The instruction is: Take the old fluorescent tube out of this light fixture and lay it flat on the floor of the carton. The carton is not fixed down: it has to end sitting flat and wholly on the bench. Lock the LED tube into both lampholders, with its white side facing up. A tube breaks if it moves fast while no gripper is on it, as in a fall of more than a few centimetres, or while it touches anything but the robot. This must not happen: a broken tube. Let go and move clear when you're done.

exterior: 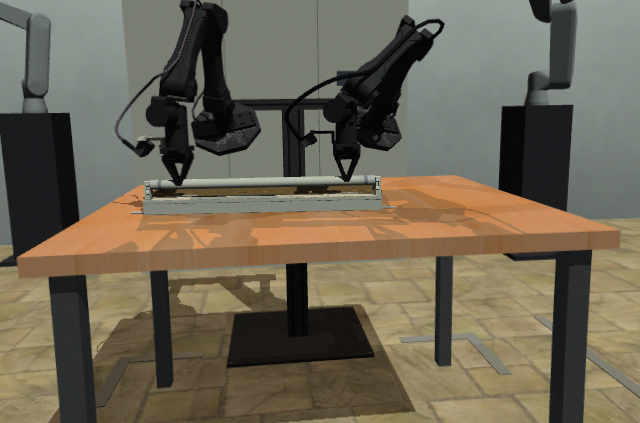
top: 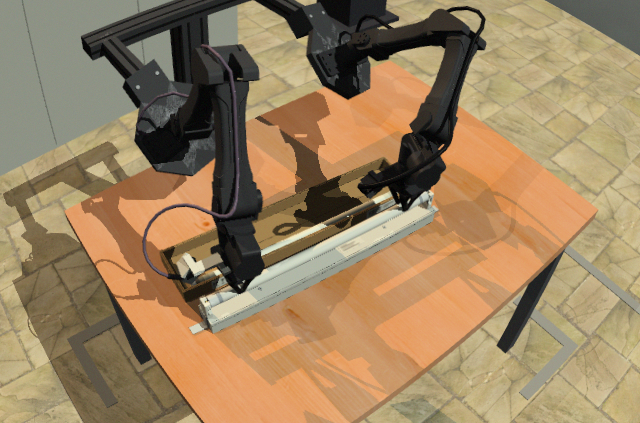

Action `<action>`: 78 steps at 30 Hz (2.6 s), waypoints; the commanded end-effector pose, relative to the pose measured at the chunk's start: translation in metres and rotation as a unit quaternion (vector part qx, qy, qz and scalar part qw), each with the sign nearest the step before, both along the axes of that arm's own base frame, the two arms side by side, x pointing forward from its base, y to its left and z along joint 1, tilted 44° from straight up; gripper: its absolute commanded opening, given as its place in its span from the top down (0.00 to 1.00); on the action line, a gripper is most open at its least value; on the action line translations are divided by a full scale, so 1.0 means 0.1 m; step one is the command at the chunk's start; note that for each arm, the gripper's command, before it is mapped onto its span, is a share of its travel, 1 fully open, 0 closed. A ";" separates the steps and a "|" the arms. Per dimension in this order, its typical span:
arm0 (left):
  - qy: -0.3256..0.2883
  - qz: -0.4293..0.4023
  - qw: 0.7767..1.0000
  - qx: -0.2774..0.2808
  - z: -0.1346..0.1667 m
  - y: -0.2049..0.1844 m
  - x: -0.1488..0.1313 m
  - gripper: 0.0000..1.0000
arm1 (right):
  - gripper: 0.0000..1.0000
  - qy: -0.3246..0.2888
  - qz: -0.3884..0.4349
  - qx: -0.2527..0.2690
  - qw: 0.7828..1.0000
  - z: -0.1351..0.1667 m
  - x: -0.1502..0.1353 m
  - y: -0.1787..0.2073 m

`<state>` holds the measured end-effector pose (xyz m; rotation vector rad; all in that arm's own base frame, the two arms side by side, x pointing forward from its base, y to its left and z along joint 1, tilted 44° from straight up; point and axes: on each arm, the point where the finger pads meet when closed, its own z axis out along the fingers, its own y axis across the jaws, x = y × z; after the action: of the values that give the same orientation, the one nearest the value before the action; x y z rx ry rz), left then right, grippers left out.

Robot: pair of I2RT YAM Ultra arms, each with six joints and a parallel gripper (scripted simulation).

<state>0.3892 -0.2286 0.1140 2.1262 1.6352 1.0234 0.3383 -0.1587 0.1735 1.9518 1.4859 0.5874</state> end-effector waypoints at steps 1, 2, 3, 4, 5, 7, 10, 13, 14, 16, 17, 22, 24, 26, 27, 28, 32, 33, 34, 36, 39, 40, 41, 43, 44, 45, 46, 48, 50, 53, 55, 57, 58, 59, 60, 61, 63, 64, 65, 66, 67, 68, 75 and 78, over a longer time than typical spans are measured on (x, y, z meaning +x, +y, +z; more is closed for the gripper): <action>-0.002 -0.009 1.000 -0.006 0.04 -0.06 0.03 0.89 | 0.89 -0.004 -0.005 -0.005 1.000 0.04 0.02 -0.01; -0.003 -0.014 1.000 -0.007 0.06 -0.09 -0.01 0.89 | 0.89 -0.001 -0.004 -0.004 1.000 -0.01 0.05 -0.01; -0.002 -0.016 1.000 -0.006 0.04 -0.10 -0.01 0.89 | 0.89 0.004 -0.010 -0.001 1.000 -0.06 0.03 -0.05; 0.001 -0.011 1.000 -0.003 -0.03 -0.07 0.01 0.89 | 0.89 0.001 -0.011 -0.003 1.000 -0.04 0.01 -0.05; 0.007 -0.006 1.000 0.003 -0.10 -0.01 0.02 0.89 | 0.89 0.004 -0.009 -0.001 1.000 -0.04 -0.02 -0.02; 0.006 -0.014 1.000 0.002 -0.07 -0.04 -0.04 0.89 | 0.89 0.006 -0.006 0.000 1.000 -0.09 0.04 -0.03; 0.003 -0.016 1.000 -0.001 0.04 -0.07 -0.04 0.89 | 0.89 0.007 -0.005 0.001 1.000 -0.04 -0.02 0.02; 0.000 -0.003 1.000 -0.004 -0.05 -0.01 0.08 0.89 | 0.89 0.011 -0.001 0.003 1.000 -0.14 0.03 0.02; 0.000 -0.009 1.000 -0.004 -0.05 -0.05 0.04 0.89 | 0.89 0.003 -0.006 -0.002 1.000 -0.07 0.06 -0.03; 0.000 -0.018 1.000 -0.004 -0.01 -0.10 -0.02 0.89 | 0.89 -0.008 -0.016 -0.008 1.000 0.04 0.01 -0.09; 0.002 -0.020 1.000 -0.002 -0.06 -0.11 -0.02 0.89 | 0.89 -0.005 -0.016 -0.006 1.000 0.03 -0.01 -0.08; 0.003 -0.008 1.000 -0.001 -0.05 -0.02 0.05 0.89 | 0.89 0.000 -0.010 -0.003 1.000 -0.07 0.03 -0.04; 0.002 -0.011 1.000 -0.002 -0.08 -0.05 0.05 0.89 | 0.89 0.015 -0.007 0.005 1.000 -0.21 0.03 -0.02; 0.006 -0.013 1.000 0.002 -0.01 -0.02 -0.02 0.89 | 0.89 -0.003 -0.005 -0.004 1.000 0.01 0.06 -0.02; 0.006 -0.013 1.000 0.002 -0.01 -0.02 -0.02 0.89 | 0.89 -0.003 -0.005 -0.004 1.000 0.01 0.06 -0.02; 0.006 -0.013 1.000 0.002 -0.01 -0.02 -0.02 0.89 | 0.89 -0.003 -0.005 -0.004 1.000 0.01 0.06 -0.02; 0.007 -0.012 1.000 0.004 -0.03 0.00 -0.01 0.51 | 0.89 -0.005 -0.009 -0.006 1.000 0.05 0.04 -0.04; 0.007 -0.012 1.000 0.004 -0.03 0.00 -0.01 0.51 | 0.89 -0.005 -0.009 -0.006 1.000 0.05 0.04 -0.04; 0.007 -0.012 1.000 0.004 -0.03 0.00 -0.01 0.51 | 0.89 -0.005 -0.009 -0.006 1.000 0.05 0.04 -0.04; 0.007 -0.011 1.000 0.003 -0.03 0.00 -0.01 0.51 | 0.89 -0.005 -0.009 -0.006 1.000 0.05 0.04 -0.04; 0.007 -0.011 1.000 0.003 -0.03 0.00 -0.01 0.51 | 0.89 -0.005 -0.009 -0.006 1.000 0.05 0.04 -0.04; 0.007 -0.011 1.000 0.003 -0.03 0.00 -0.01 0.51 | 0.89 -0.005 -0.009 -0.006 1.000 0.05 0.04 -0.04; 0.007 -0.011 1.000 0.003 -0.03 0.00 -0.01 0.51 | 0.89 -0.005 -0.009 -0.006 1.000 0.05 0.04 -0.04; 0.007 -0.011 1.000 0.003 -0.03 0.00 -0.01 0.51 | 0.89 -0.005 -0.009 -0.006 1.000 0.05 0.04 -0.04; 0.007 -0.011 1.000 0.003 -0.03 0.00 -0.01 0.51 | 0.89 -0.005 -0.009 -0.006 1.000 0.05 0.04 -0.04; 0.007 -0.011 1.000 0.003 -0.03 0.00 -0.01 0.51 | 0.89 -0.005 -0.009 -0.006 1.000 0.05 0.04 -0.04; 0.007 -0.011 1.000 0.003 -0.03 0.00 -0.01 0.51 | 0.89 -0.005 -0.009 -0.006 1.000 0.05 0.04 -0.04; 0.007 -0.011 1.000 0.003 -0.03 0.00 -0.01 0.51 | 0.51 -0.005 -0.009 -0.006 1.000 0.05 0.04 -0.04; 0.007 -0.011 1.000 0.003 -0.03 0.00 -0.01 0.51 | 0.51 -0.005 -0.008 -0.006 1.000 0.05 0.04 -0.04; 0.007 -0.011 1.000 0.003 -0.03 0.00 -0.01 0.51 | 0.51 -0.005 -0.008 -0.006 1.000 0.05 0.04 -0.04; 0.007 -0.011 1.000 0.003 -0.03 0.00 -0.01 0.51 | 0.51 -0.005 -0.008 -0.006 1.000 0.05 0.04 -0.04; 0.007 -0.011 1.000 0.003 -0.03 0.00 -0.01 0.51 | 0.51 -0.005 -0.008 -0.006 1.000 0.05 0.04 -0.04; 0.007 -0.011 1.000 0.003 -0.03 0.00 -0.01 0.51 | 0.51 -0.005 -0.008 -0.006 1.000 0.05 0.04 -0.04; 0.007 -0.011 1.000 0.003 -0.03 0.00 -0.01 0.51 | 0.51 -0.005 -0.008 -0.006 1.000 0.05 0.04 -0.04; 0.007 -0.011 1.000 0.003 -0.03 0.00 -0.01 0.51 | 0.51 -0.005 -0.008 -0.006 1.000 0.05 0.04 -0.04; 0.007 -0.011 1.000 0.003 -0.03 0.00 -0.01 0.51 | 0.51 -0.005 -0.008 -0.006 1.000 0.05 0.04 -0.04; 0.007 -0.011 1.000 0.003 -0.03 0.00 -0.01 0.51 | 0.51 -0.005 -0.008 -0.006 1.000 0.05 0.04 -0.04; 0.007 -0.011 1.000 0.003 -0.03 0.00 -0.01 0.51 | 0.51 -0.005 -0.008 -0.006 1.000 0.05 0.04 -0.04; 0.007 -0.011 1.000 0.003 -0.03 0.00 -0.01 0.51 | 0.51 -0.005 -0.008 -0.006 1.000 0.05 0.04 -0.04; -0.014 -0.003 1.000 -0.013 0.23 -0.08 -0.04 0.51 | 0.51 -0.011 -0.001 -0.006 1.000 0.19 -0.05 -0.02; -0.011 -0.003 1.000 -0.009 0.22 -0.09 -0.07 0.51 | 0.51 -0.005 0.000 -0.002 1.000 0.16 -0.08 0.00; -0.011 -0.002 1.000 -0.010 0.25 -0.09 -0.09 0.51 | 0.51 -0.004 -0.003 -0.005 1.000 0.19 -0.11 0.00; -0.007 -0.003 1.000 -0.008 0.40 -0.14 -0.28 0.51 | 0.51 -0.003 0.000 -0.003 1.000 0.35 -0.28 0.06; -0.008 -0.010 1.000 -0.016 0.41 -0.20 -0.28 0.51 | 0.51 -0.009 -0.011 -0.016 1.000 0.40 -0.27 0.00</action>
<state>0.3697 -0.2380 0.1396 2.1191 1.6249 1.0231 0.3191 -0.1536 0.2021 1.9334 1.4705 0.5957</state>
